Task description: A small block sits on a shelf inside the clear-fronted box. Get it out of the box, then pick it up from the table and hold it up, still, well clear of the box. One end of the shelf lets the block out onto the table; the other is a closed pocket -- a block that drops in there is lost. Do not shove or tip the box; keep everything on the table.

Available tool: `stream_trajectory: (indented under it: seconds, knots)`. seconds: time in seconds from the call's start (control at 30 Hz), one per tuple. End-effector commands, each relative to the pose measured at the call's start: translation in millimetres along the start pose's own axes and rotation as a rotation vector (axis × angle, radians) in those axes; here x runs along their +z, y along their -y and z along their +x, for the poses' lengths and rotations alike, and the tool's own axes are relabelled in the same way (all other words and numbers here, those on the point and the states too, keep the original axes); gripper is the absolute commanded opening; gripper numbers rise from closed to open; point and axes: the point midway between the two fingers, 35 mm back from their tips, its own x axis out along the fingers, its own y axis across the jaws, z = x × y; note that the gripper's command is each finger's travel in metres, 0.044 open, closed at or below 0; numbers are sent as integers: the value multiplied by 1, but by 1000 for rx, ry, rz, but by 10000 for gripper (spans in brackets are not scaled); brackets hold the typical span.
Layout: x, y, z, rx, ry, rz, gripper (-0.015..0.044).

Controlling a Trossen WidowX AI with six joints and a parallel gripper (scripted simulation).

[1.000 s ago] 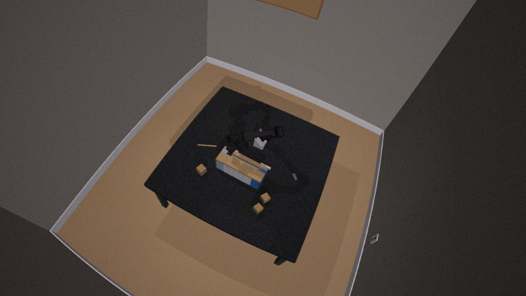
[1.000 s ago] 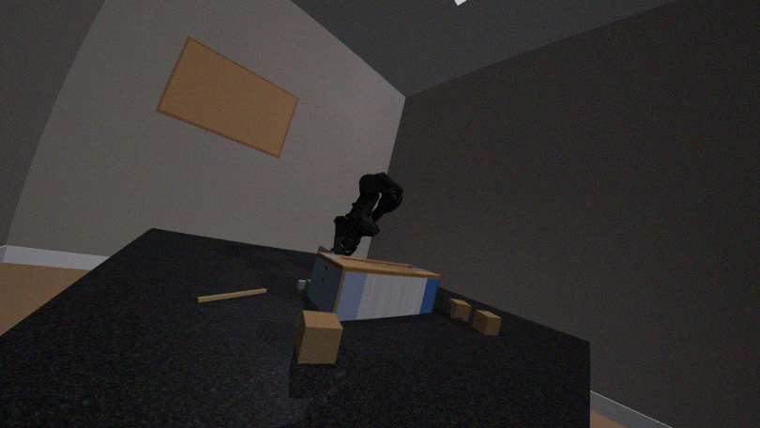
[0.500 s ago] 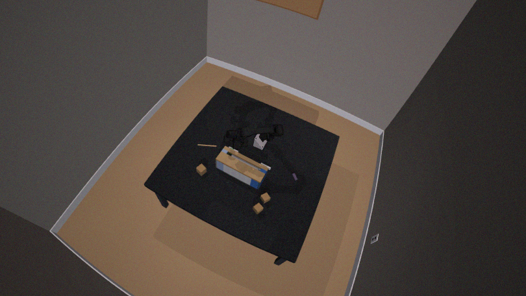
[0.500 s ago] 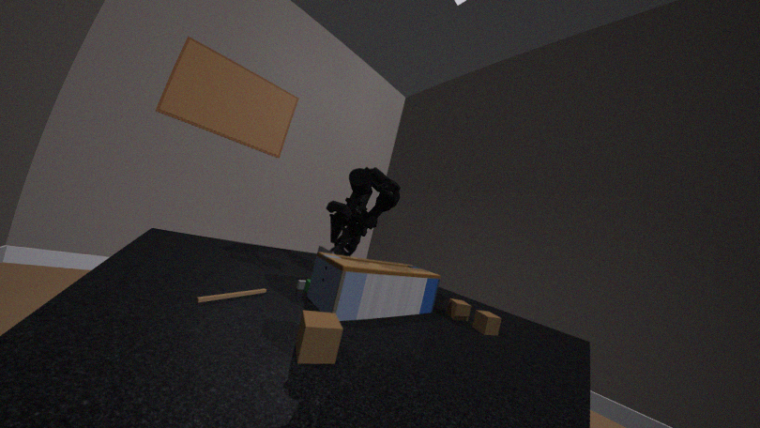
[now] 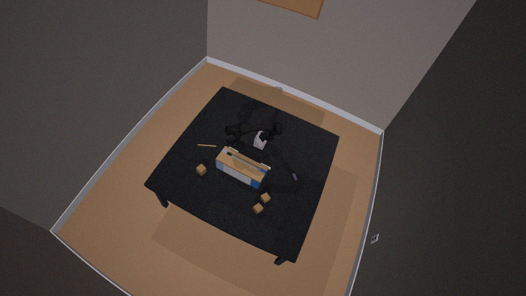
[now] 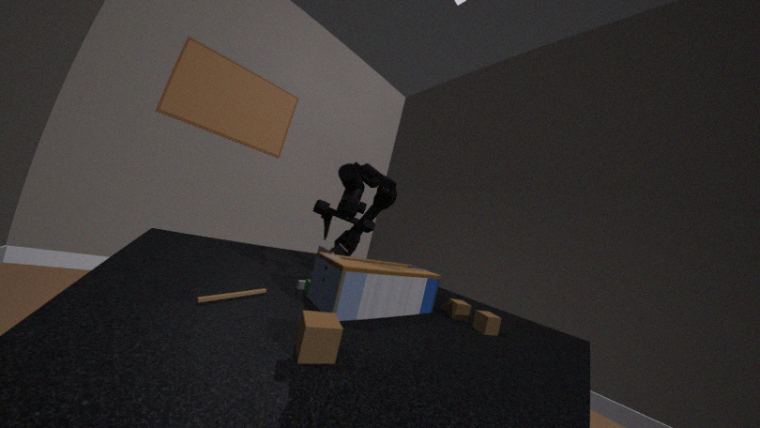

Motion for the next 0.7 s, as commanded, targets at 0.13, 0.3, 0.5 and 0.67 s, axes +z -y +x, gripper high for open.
stream_trajectory:
  seconds: [0.13,0.3,0.5,0.67]
  knots:
    - [-9,18,4,153,-36,1187,285]
    - [-11,22,3,192,-68,1497,285]
    - [-13,27,2,237,-123,1865,285]
    - [-14,31,1,265,-182,2165,285]
